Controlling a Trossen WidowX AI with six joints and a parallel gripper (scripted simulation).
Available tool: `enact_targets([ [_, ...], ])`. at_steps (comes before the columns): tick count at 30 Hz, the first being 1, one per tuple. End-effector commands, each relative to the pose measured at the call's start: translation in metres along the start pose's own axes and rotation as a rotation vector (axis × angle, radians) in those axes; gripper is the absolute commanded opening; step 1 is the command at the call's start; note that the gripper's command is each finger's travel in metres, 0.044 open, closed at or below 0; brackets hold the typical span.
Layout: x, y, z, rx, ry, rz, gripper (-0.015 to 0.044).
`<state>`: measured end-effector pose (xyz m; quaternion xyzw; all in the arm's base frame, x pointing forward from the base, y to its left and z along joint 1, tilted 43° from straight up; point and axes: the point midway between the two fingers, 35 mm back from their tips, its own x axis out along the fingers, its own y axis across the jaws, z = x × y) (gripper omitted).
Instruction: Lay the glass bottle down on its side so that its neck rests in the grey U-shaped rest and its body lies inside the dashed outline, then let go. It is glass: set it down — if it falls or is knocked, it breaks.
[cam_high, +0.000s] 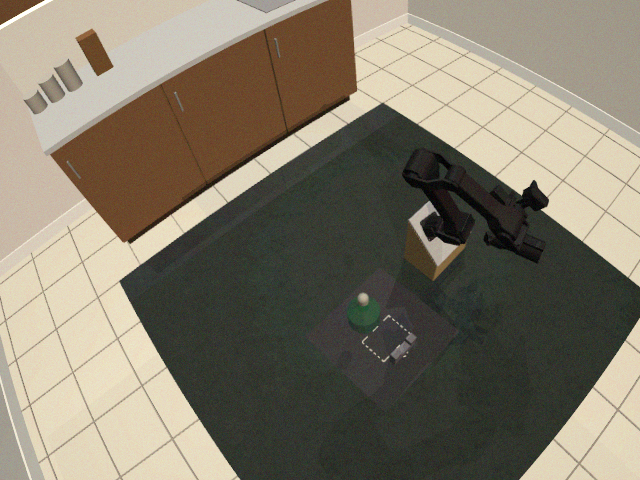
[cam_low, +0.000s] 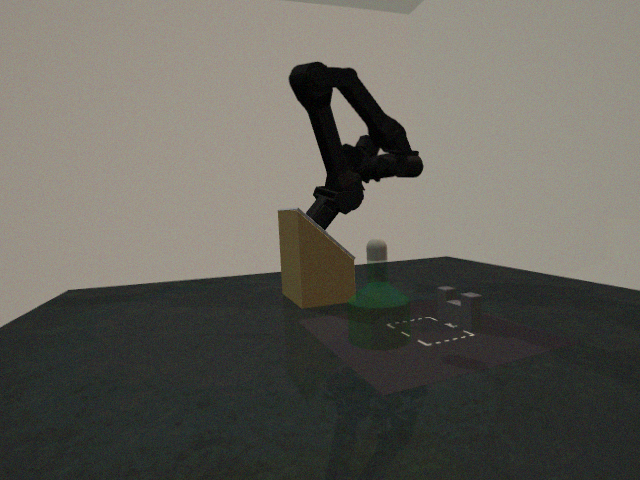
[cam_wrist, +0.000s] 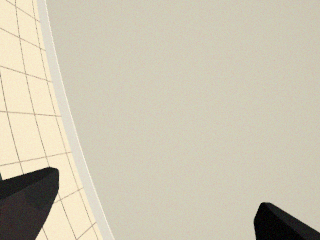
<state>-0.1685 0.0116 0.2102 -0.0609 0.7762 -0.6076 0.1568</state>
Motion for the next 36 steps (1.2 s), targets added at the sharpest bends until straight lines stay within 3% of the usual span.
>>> enact_targets([
  [1,0.0,0.0,-0.001,0.007,0.004,0.002,0.0426],
  [8,-0.009,0.011,-0.029,0.2,0.14,0.057,0.044],
  [19,-0.071,0.06,-0.107,0.992,0.604,0.027,0.044],
  [29,-0.18,0.107,-0.141,1.653,1.105,-0.304,0.044],
  [36,-0.251,0.138,-0.125,2.071,1.34,-0.764,0.044],
])
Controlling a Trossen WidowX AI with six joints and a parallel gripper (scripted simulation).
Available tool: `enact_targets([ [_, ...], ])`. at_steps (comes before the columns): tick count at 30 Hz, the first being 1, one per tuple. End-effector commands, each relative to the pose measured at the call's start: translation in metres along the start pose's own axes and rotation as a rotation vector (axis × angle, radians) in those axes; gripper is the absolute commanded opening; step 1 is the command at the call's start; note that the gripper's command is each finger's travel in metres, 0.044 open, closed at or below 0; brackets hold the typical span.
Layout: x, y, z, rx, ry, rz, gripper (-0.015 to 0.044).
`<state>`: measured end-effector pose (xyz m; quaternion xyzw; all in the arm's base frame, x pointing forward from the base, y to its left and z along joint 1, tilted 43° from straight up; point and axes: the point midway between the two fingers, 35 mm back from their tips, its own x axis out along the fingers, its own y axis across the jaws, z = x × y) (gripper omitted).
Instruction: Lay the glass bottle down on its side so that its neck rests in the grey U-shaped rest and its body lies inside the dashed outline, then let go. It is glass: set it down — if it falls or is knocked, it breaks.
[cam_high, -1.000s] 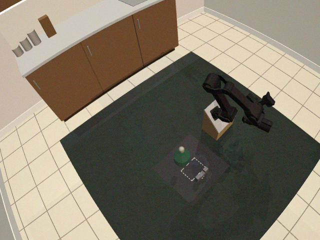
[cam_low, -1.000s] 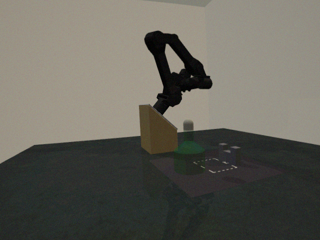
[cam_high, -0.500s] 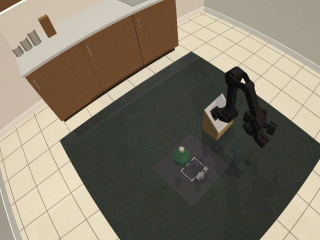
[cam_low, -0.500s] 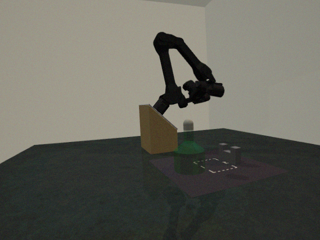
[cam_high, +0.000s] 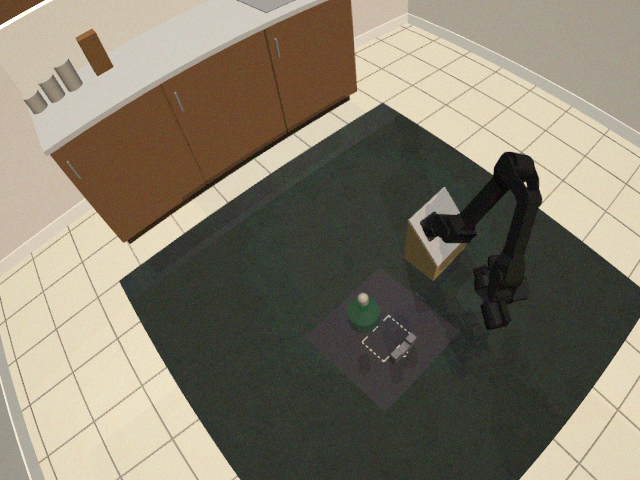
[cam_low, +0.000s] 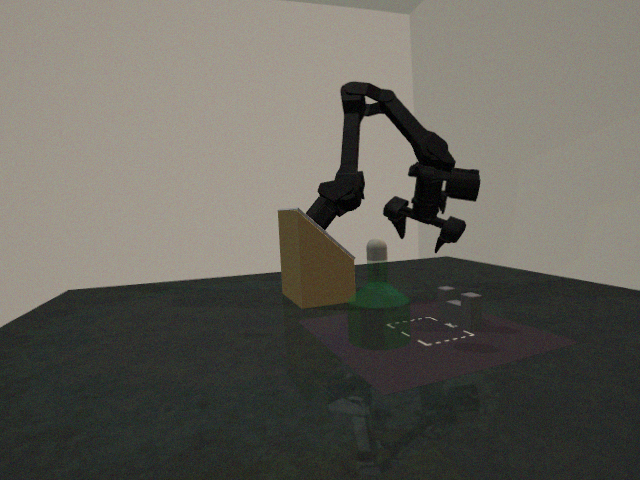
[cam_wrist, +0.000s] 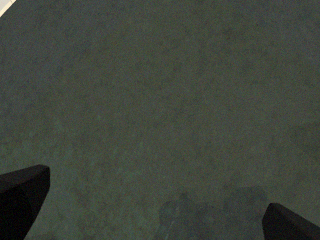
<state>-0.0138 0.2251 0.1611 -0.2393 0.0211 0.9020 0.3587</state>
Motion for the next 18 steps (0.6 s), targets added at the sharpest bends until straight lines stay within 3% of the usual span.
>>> enact_targets([
  [1,-0.028,-0.047,-0.042,0.497,0.054,-0.193,0.044],
  [9,-0.08,-0.082,-0.103,1.144,-0.008,-0.442,0.044],
  [18,-0.142,-0.084,-0.17,1.806,-0.213,-0.684,0.044],
])
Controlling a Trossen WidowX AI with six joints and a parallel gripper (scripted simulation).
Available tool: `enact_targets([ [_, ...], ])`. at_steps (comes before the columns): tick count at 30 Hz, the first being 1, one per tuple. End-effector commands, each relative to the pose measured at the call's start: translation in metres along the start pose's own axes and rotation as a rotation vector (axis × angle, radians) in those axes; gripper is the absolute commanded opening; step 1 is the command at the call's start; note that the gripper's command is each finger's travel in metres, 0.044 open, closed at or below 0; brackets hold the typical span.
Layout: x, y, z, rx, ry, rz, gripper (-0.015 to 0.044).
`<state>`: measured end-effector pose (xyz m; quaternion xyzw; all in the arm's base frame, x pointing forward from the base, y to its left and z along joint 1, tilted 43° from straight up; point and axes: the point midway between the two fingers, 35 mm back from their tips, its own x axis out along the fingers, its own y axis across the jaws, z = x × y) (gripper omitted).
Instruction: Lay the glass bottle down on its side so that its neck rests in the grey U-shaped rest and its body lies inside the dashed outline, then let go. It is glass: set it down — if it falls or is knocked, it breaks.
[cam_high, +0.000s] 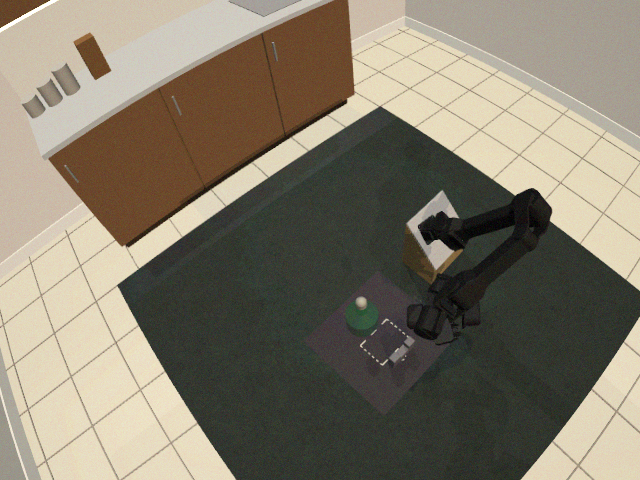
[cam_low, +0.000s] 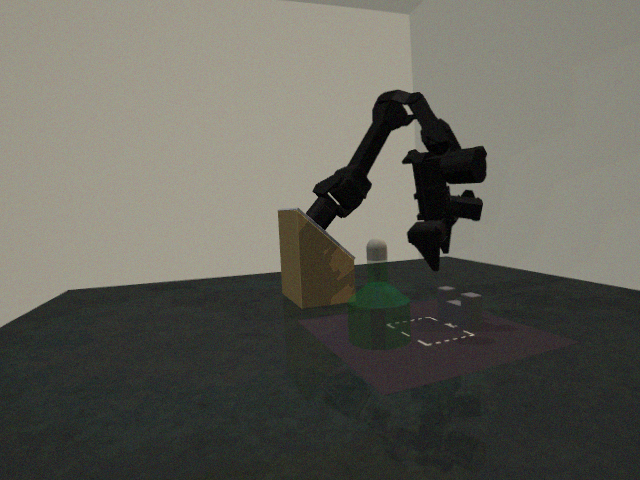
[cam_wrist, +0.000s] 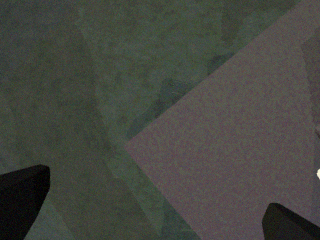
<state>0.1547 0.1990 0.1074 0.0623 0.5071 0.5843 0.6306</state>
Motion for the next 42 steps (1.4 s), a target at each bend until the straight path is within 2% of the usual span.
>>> enact_targets([
  [1,-0.032,-0.067,0.004,0.567,-0.124,-0.111,0.044],
  [14,-0.104,-0.168,-0.026,1.5,-0.457,-0.121,0.044],
  [22,-0.151,-0.22,-0.068,2.064,-0.706,0.015,0.044],
  [24,-0.155,-0.224,-0.074,2.12,-0.731,0.036,0.044],
  [28,-0.149,-0.229,-0.071,2.152,-0.643,-0.007,0.044],
  [35,-0.122,-0.241,-0.063,2.23,-0.27,-0.191,0.044],
  [42,-0.121,-0.241,-0.063,2.231,-0.259,-0.196,0.044],
])
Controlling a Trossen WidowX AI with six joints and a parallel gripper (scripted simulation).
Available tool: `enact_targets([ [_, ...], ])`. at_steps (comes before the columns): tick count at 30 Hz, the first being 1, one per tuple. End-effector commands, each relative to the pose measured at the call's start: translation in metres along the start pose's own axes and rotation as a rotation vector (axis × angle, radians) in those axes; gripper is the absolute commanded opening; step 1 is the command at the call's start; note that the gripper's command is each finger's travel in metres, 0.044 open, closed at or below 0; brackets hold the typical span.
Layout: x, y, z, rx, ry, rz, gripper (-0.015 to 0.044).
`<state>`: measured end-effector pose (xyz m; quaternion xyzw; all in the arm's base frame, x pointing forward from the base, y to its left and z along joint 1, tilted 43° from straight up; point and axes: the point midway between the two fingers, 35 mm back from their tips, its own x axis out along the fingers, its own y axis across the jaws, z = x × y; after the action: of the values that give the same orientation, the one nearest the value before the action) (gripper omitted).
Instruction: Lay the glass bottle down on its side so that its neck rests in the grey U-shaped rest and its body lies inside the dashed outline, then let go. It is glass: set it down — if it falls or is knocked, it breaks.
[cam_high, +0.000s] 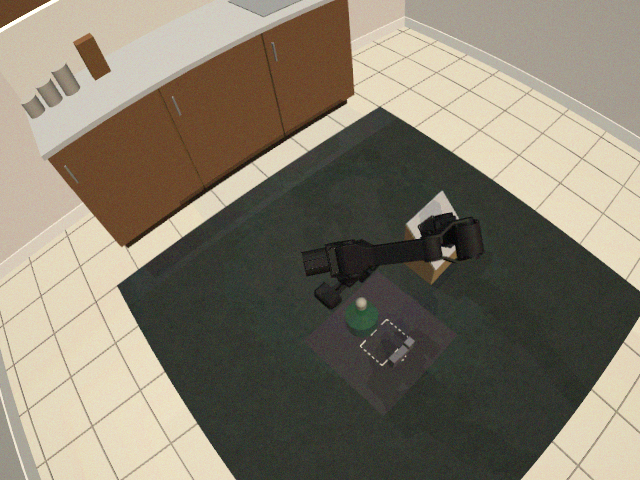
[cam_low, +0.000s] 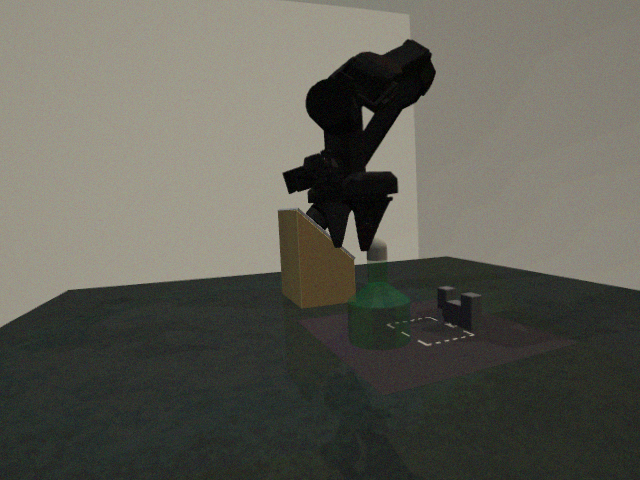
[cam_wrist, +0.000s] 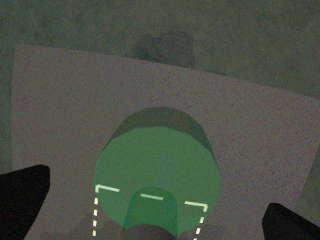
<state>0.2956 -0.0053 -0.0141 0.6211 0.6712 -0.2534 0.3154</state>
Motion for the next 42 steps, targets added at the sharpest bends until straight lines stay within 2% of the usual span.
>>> enact_targets([
  [1,0.001,0.001,0.001,-0.001,-0.004,-0.028,0.044],
  [33,0.002,0.001,-0.044,0.0,-0.001,-0.028,0.044],
  [42,0.002,0.001,-0.044,0.0,-0.001,-0.028,0.0204],
])
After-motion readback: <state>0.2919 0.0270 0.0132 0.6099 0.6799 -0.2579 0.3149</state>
